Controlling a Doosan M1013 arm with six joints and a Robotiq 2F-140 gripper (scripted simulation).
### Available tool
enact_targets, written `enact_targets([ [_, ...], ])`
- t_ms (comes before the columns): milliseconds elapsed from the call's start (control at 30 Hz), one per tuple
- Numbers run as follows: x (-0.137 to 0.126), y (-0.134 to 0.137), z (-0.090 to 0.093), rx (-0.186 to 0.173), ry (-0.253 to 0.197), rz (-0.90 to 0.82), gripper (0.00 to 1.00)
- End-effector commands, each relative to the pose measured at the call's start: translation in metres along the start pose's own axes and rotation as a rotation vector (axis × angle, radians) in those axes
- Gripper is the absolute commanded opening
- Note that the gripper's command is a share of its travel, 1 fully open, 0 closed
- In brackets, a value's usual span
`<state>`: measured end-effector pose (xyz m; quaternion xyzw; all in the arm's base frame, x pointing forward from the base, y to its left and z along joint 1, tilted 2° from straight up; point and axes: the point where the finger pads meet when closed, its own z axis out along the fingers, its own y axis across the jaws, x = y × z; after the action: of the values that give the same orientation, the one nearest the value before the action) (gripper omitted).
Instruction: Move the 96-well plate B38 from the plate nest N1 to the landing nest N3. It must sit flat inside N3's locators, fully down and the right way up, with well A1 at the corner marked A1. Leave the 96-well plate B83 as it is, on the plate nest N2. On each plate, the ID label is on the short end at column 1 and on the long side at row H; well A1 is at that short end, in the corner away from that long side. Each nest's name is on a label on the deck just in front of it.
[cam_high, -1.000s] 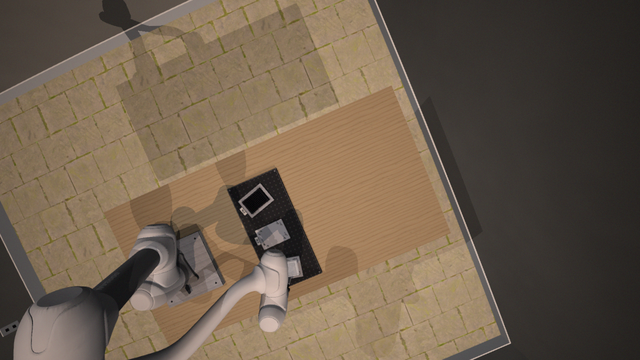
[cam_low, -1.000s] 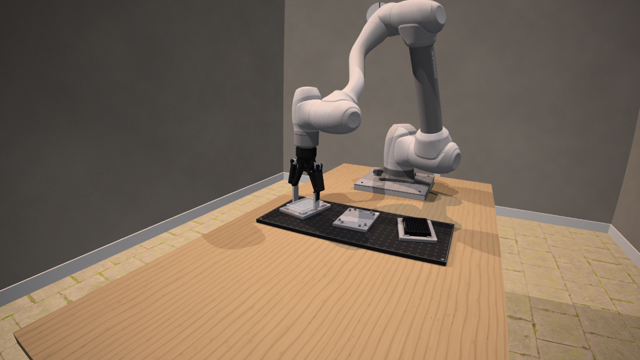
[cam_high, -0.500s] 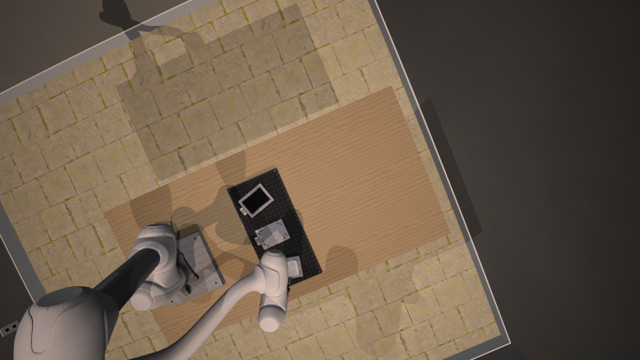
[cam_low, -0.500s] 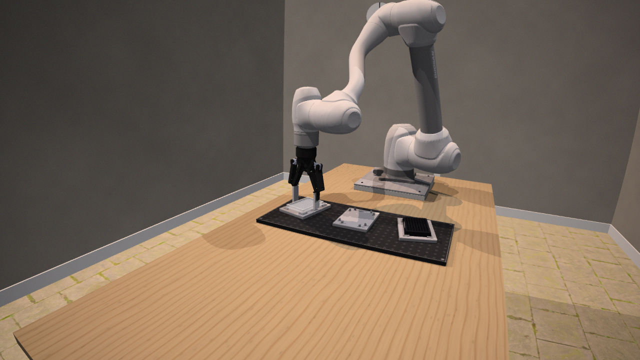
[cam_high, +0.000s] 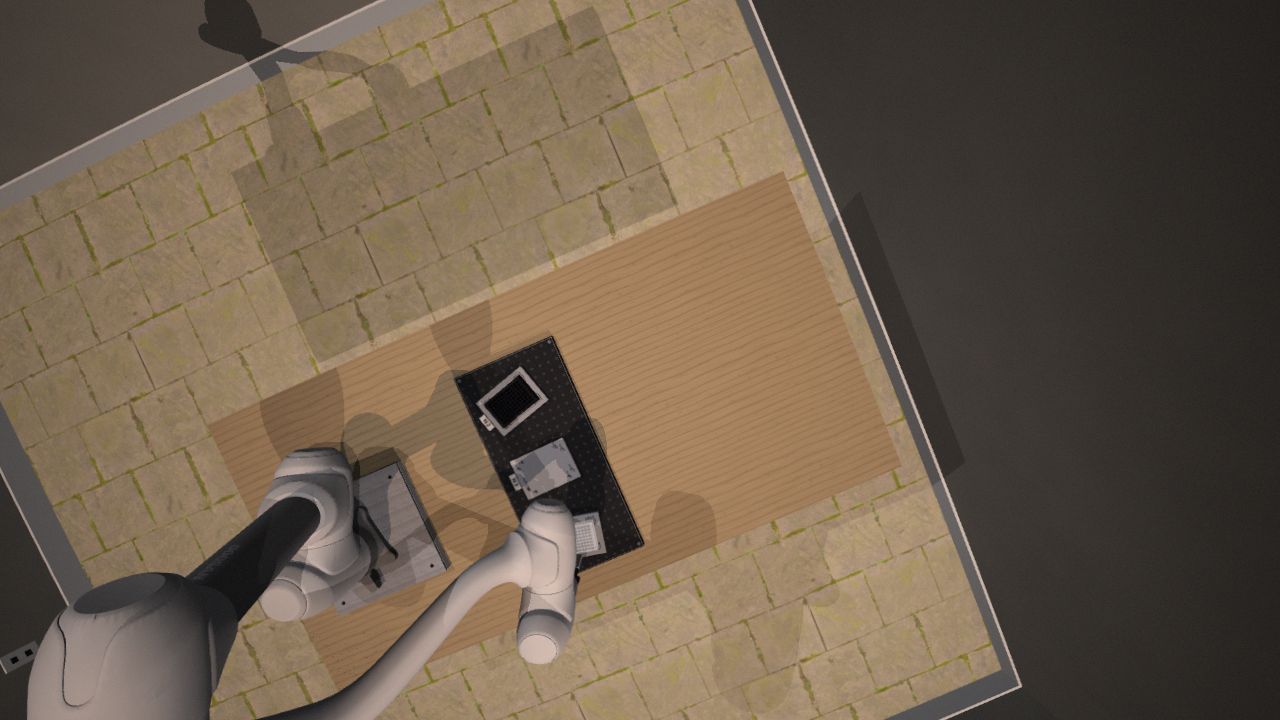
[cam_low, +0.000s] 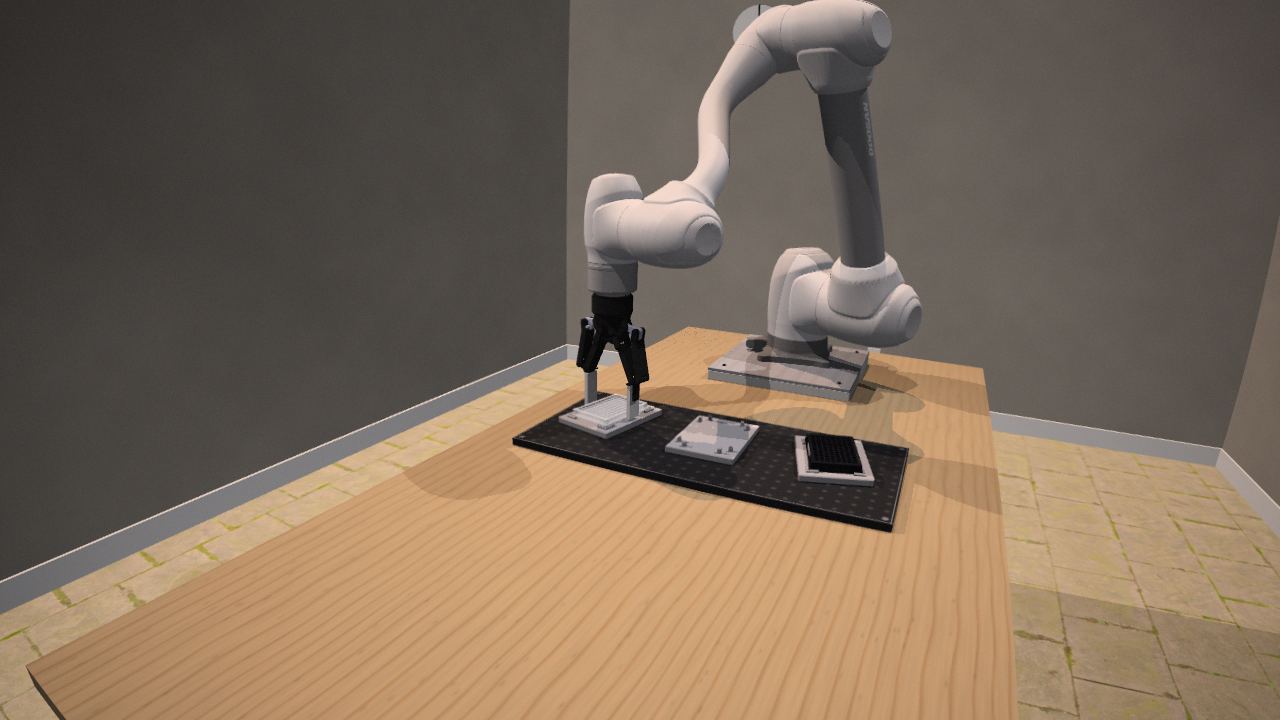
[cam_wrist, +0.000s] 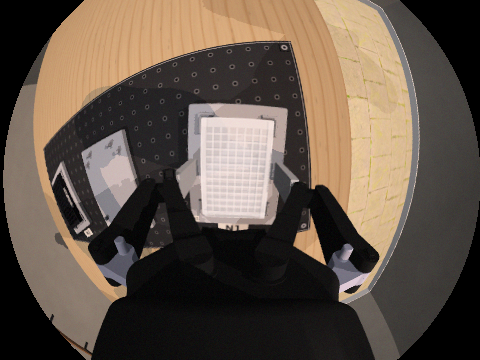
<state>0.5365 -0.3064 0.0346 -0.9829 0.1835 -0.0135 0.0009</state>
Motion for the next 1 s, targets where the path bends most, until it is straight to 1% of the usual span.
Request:
enact_targets([
  [0,0.0,0.0,-0.0001,0.0,0.0,0.0,0.66],
  [367,0.0,0.0,-0.0001,0.0,0.0,0.0,0.66],
  [400,0.0,0.0,-0.0001,0.0,0.0,0.0,0.0],
  [967,0.0,0.0,-0.0001,0.0,0.0,0.0,0.0],
])
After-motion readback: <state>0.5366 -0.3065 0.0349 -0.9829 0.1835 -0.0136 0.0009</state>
